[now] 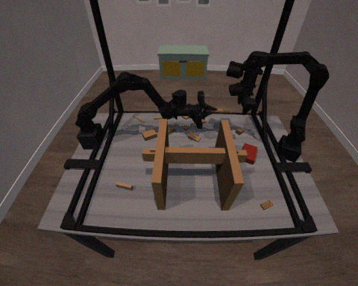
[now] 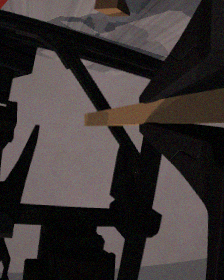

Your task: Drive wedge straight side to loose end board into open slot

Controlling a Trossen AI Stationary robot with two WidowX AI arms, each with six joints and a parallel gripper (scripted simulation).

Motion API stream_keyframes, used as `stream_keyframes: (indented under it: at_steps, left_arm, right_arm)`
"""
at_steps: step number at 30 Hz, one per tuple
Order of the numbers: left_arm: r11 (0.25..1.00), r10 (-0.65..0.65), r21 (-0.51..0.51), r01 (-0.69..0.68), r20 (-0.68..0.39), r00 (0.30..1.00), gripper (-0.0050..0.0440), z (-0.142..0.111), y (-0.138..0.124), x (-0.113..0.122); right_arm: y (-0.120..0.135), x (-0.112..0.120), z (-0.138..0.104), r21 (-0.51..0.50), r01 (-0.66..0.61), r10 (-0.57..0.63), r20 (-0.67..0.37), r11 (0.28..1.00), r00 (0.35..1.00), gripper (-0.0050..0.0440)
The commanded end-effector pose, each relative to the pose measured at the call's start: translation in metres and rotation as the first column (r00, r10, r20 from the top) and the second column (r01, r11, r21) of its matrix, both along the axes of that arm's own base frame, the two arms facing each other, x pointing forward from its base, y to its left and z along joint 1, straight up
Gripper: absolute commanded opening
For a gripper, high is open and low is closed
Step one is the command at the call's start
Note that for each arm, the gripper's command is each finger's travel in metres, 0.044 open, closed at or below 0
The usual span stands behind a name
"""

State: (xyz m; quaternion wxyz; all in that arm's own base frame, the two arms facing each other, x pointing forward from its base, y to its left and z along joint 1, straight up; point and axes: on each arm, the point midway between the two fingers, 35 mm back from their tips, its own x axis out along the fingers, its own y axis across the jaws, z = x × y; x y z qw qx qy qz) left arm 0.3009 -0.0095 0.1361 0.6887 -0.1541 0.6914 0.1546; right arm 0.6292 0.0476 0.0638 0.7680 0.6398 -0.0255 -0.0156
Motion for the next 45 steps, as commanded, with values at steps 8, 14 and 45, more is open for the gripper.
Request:
stream_keyframes:
  at_steps: [8,14,45]
  left_arm:
    - [1.0,0.001,0.0,-0.001,0.004,1.0,0.044,0.0021,-0.0004,-0.0027]
    - [1.0,0.001,0.0,-0.001,0.004,1.0,0.044,0.0021,-0.0004,-0.0027]
    - [1.0,0.001,0.0,-0.001,0.004,1.0,0.044,0.0021,-0.0004,-0.0027]
  right_arm:
    - [0.0,0.0012,-0.0011,-0.334,0.002,-0.009,-0.021,0.942,1.0,0.0]
    - [-0.0001,0.0015,-0.0016,-0.444,0.0,-0.014,-0.027,0.896,1.0,0.0]
    - [-0.0005,0.0033,-0.0046,-0.954,-0.03,-0.057,-0.049,0.299,0.997,0.0]
